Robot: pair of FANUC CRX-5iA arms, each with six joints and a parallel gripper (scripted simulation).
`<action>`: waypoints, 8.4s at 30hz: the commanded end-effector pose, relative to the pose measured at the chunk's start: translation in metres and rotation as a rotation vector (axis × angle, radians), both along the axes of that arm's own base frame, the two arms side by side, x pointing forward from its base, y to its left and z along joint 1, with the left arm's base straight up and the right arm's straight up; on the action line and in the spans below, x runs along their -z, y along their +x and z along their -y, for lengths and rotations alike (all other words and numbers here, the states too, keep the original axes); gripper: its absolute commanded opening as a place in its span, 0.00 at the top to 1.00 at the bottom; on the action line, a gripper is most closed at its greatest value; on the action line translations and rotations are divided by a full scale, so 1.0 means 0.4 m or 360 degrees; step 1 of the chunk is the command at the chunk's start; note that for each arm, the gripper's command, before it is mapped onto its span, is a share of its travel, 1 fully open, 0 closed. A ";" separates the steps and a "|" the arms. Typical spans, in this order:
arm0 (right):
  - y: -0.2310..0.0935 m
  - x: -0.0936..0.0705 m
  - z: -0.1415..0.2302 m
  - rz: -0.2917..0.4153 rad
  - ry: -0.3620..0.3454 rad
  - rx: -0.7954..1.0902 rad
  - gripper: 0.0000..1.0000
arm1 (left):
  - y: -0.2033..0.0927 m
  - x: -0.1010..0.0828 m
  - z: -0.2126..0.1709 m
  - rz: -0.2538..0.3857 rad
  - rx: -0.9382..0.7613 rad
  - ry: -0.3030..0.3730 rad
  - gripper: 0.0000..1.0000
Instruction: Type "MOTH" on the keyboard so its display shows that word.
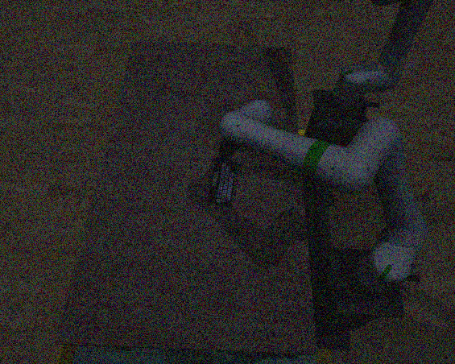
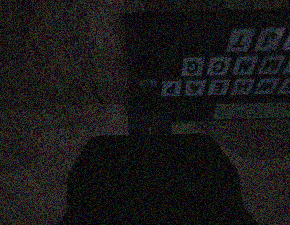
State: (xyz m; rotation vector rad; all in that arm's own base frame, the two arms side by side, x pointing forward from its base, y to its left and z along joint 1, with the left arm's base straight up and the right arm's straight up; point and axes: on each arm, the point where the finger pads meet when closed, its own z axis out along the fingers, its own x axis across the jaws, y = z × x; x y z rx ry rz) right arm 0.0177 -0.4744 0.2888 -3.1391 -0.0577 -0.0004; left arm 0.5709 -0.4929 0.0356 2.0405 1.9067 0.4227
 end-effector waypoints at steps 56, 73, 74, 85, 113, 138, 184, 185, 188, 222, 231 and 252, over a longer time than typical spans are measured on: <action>0.000 -0.002 0.001 0.0000 -0.0003 0.0000 0.00 | -0.033 -0.014 -0.243 0.0003 0.0000 -0.0003 1.00; 0.000 -0.002 0.001 0.0000 -0.0003 0.0000 0.00 | -0.033 -0.010 -0.243 0.0003 0.0000 -0.0003 1.00; 0.000 -0.002 0.001 0.0000 -0.0003 0.0000 0.00 | -0.033 -0.010 -0.243 0.0003 0.0000 -0.0003 1.00; 0.000 -0.002 0.001 0.0000 -0.0003 0.0000 0.00 | -0.033 -0.006 -0.243 0.0003 0.0000 -0.0003 1.00; 0.000 -0.002 0.001 0.0000 -0.0003 0.0000 0.00 | -0.033 -0.029 -0.243 0.0003 0.0000 -0.0003 1.00; 0.000 -0.002 0.001 0.0000 -0.0003 0.0000 0.00 | -0.030 -0.029 -0.293 0.0003 0.0000 -0.0003 1.00; 0.000 -0.002 0.001 0.0000 -0.0003 0.0000 0.00 | -0.030 -0.006 -0.293 0.0003 0.0000 -0.0003 1.00; 0.000 -0.002 0.001 0.0000 -0.0003 0.0000 0.00 | -0.030 -0.006 -0.293 0.0003 0.0000 -0.0003 1.00; 0.000 -0.002 0.001 0.0000 -0.0003 0.0000 0.00 | -0.030 -0.005 -0.293 0.0003 0.0000 -0.0003 1.00; 0.000 -0.002 0.001 0.0000 -0.0003 0.0000 0.00 | -0.046 -0.029 -0.260 0.0003 0.0000 -0.0003 1.00; 0.000 -0.002 0.001 0.0000 -0.0003 0.0000 0.00 | -0.076 -0.029 -0.196 0.0003 0.0000 -0.0003 1.00; 0.000 -0.002 0.001 0.0000 -0.0003 0.0000 0.00 | -0.089 -0.016 -0.170 0.0003 0.0000 -0.0003 1.00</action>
